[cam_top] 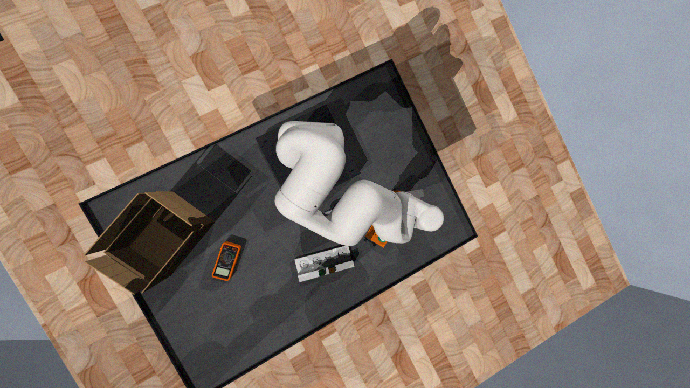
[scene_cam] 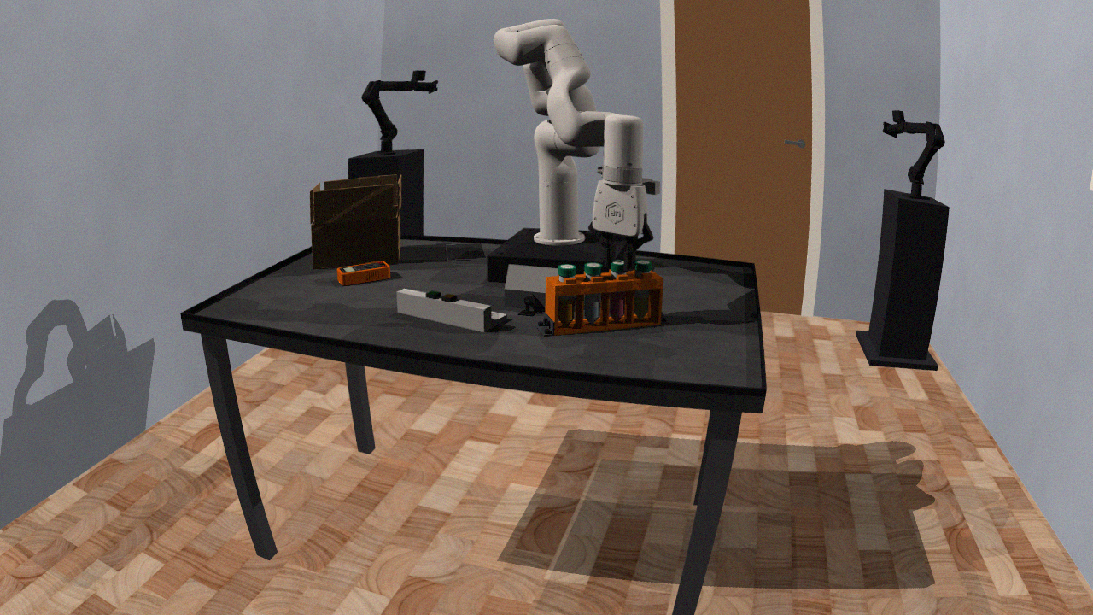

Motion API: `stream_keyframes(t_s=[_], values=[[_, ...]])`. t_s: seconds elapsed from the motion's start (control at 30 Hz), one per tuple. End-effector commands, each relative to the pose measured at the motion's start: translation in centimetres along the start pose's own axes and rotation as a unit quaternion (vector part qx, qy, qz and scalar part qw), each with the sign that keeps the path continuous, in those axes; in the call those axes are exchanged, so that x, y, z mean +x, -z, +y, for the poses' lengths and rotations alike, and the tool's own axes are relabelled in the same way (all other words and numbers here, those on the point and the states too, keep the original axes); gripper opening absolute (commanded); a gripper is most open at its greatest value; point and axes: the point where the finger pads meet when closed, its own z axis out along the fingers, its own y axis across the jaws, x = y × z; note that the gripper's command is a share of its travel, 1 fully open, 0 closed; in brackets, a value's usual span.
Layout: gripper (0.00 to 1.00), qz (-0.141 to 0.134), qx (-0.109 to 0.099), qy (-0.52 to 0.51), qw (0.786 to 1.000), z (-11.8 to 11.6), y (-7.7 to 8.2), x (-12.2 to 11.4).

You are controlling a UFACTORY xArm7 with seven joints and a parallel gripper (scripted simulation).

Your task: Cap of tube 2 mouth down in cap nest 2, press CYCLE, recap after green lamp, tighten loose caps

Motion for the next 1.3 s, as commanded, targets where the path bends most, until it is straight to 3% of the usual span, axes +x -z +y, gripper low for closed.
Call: stream_keyframes(t_s=[0.0, 0.07, 0.1, 0.5, 0.7, 0.83, 0.9, 0.97, 1.17, 1.27], values=[[0.00, 0.007, -0.007, 0.033, 0.999, 0.05, 0.09, -0.08], [0.00, 0.007, -0.007, 0.033, 0.999, 0.05, 0.09, -0.08], [0.46, 0.007, -0.007, 0.033, 0.999, 0.05, 0.09, -0.08], [0.46, 0.007, -0.007, 0.033, 0.999, 0.05, 0.10, -0.08], [0.46, 0.009, -0.006, -0.158, 0.987, 0.04, 0.11, -0.08], [0.46, 0.010, -0.005, -0.256, 0.967, 0.04, 0.11, -0.08], [0.46, 0.010, -0.005, -0.256, 0.967, 0.04, 0.11, -0.08], [0.46, 0.010, -0.004, -0.342, 0.939, 0.04, 0.11, -0.08], [0.46, 0.011, -0.003, -0.462, 0.887, 0.04, 0.11, -0.08], [0.46, 0.010, -0.003, -0.471, 0.882, 0.05, 0.11, -0.08]])
